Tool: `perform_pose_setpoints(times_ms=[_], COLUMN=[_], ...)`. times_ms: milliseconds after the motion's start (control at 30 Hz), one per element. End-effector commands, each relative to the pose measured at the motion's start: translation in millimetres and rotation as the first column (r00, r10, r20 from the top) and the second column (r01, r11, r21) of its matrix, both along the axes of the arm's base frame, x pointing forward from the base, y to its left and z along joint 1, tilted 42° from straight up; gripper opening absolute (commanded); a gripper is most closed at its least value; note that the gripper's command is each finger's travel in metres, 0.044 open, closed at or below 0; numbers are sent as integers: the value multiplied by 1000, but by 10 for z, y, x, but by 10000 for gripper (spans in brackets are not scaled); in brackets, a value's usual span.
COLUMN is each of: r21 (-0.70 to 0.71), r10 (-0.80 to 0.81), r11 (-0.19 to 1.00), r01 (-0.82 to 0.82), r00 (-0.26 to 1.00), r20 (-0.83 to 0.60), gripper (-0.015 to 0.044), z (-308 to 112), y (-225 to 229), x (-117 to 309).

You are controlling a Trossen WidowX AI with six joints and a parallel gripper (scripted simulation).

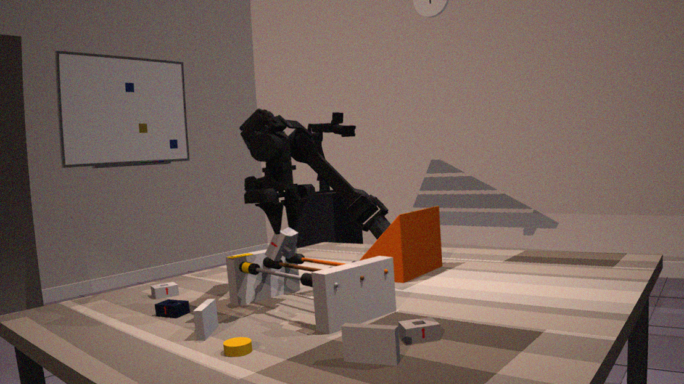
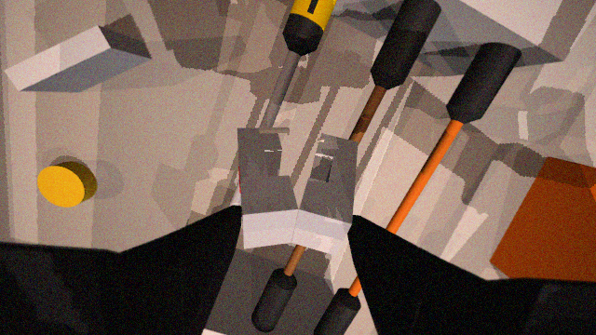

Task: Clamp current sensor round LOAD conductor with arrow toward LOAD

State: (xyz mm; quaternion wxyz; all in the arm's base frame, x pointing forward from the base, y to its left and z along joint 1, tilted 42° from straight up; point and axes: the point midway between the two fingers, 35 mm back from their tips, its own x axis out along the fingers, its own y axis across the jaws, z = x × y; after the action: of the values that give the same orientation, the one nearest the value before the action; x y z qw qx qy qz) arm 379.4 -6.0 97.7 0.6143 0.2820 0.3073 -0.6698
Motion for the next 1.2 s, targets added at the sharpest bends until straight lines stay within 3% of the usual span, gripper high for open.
perform_pose_setpoints(times_ms=[0, 233, 1167], r21=[-15, -17, -18], r10=[-85, -221, -221], r11=[996, 973, 973], r01=[86, 229, 229], r00=[994, 955, 955], r20=[72, 197, 198], gripper=[0, 0, 0], z=[-9, -4, -315], y=[-66, -196, -474], x=[111, 279, 251])
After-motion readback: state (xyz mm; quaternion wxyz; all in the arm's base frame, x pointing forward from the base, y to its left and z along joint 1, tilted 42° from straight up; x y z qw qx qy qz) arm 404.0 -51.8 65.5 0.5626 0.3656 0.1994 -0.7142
